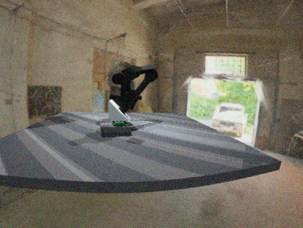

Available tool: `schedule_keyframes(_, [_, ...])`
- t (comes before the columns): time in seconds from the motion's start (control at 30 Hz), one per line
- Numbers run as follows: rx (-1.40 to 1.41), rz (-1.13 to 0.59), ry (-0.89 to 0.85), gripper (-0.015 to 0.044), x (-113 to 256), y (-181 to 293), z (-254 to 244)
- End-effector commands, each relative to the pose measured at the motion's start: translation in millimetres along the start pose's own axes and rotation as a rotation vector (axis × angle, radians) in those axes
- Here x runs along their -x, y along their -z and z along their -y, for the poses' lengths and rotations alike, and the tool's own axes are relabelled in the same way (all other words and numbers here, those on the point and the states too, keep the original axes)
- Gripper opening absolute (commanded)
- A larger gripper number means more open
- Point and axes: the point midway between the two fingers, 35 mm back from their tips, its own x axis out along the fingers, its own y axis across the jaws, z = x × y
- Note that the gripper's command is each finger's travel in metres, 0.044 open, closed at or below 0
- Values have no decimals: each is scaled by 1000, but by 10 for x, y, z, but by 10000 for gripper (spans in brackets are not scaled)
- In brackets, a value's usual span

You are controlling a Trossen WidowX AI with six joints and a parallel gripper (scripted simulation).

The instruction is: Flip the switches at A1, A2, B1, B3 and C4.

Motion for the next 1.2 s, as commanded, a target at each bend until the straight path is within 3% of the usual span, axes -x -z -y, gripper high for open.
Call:
schedule_keyframes(0.0, [2, 0, 2, 0, -2, 96, -29])
schedule_keyframes(0.2, [2, 27, 1, 0, -352, 104, -31])
schedule_keyframes(1.17, [3, 28, 0, 0, -592, 104, -33])
